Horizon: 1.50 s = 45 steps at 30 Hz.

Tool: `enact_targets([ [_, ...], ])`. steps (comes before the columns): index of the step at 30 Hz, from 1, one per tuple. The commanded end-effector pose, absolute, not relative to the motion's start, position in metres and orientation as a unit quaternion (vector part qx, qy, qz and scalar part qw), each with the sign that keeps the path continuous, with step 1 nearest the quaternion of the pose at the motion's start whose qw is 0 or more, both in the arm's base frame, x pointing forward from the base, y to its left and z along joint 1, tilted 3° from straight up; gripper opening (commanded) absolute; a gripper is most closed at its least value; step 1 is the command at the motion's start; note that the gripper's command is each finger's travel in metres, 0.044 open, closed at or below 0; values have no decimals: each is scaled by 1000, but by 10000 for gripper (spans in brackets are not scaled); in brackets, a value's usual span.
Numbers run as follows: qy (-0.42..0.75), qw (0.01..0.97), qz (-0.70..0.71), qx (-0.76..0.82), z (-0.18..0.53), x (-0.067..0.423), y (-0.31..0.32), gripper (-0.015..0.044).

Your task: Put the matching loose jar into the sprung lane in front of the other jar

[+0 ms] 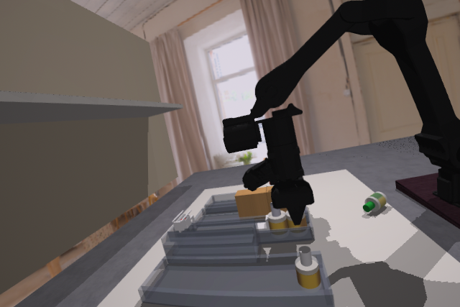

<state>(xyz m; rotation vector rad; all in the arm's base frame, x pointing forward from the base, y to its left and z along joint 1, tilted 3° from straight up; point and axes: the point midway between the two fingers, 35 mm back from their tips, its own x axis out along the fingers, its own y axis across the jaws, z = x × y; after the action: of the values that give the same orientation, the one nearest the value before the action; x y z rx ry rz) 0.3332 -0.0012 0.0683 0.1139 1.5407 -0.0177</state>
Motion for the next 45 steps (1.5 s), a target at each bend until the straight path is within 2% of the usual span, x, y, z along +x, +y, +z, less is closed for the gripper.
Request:
enact_targets([
  [1,690,722,-9,51,68,336,-2,0],
  [45,691,721,-9,51,67,327,-1,0],
])
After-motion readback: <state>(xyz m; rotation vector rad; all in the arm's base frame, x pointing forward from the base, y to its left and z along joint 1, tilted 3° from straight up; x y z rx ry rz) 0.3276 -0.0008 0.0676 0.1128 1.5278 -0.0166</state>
